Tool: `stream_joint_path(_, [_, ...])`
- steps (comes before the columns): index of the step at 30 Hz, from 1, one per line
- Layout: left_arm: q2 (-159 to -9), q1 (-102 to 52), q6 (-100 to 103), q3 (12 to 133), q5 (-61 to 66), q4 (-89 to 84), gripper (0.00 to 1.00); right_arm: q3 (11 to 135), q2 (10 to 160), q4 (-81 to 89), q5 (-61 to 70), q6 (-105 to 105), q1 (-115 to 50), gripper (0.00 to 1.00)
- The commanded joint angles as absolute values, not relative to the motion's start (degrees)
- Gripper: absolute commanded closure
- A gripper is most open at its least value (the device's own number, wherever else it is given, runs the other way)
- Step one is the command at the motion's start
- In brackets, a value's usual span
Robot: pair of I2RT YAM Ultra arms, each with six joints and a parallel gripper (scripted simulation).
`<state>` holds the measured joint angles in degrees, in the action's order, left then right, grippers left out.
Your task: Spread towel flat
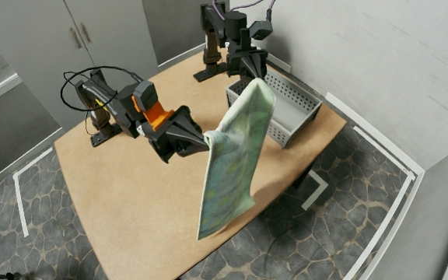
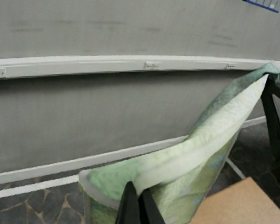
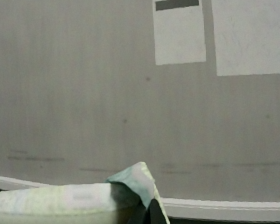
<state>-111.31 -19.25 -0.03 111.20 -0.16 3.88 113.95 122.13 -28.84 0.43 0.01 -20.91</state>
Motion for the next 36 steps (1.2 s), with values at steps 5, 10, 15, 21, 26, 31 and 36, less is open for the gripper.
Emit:
stream_joint_path(5, [-118.03, -19.72, -0.08, 111.36, -0.38, 24.18, 1.0, 115.75, 123.98, -29.93, -0.38, 0.13, -17.48, 1.0])
stream_joint_path(10, [-116.22, -20.39, 0.0, 111.61, -0.6, 23.76, 1.0, 113.46, 121.13, -27.58, -0.36, 0.11, -18.19, 1.0])
stream_joint_path(15, [-115.99, -21.18, -0.03, 110.27, -0.58, 19.79, 1.0, 111.85, 119.71, -25.41, -0.35, 0.09, -17.99, 1.0])
stream_joint_path(21, [-113.08, -21.75, -0.03, 109.37, -0.56, 12.04, 1.0, 108.86, 115.45, -17.85, -0.33, 0.03, -17.77, 1.0])
stream_joint_path(26, [-110.41, -22.88, -0.02, 112.05, -0.54, 0.24, 1.0, 109.96, 110.99, -5.83, -0.3, -0.03, -17.44, 1.0])
stream_joint_path(31, [-109.5, -23.51, 0.04, 112.92, -0.53, -5.81, 1.0, 111.6, 109.3, 3.59, -0.32, -0.06, -17.29, 1.0])
stream_joint_path(36, [-108.58, -24.2, 0.08, 112.99, -0.55, -10.54, 1.0, 112.2, 108.08, 10.07, -0.35, -0.09, -17.25, 1.0])
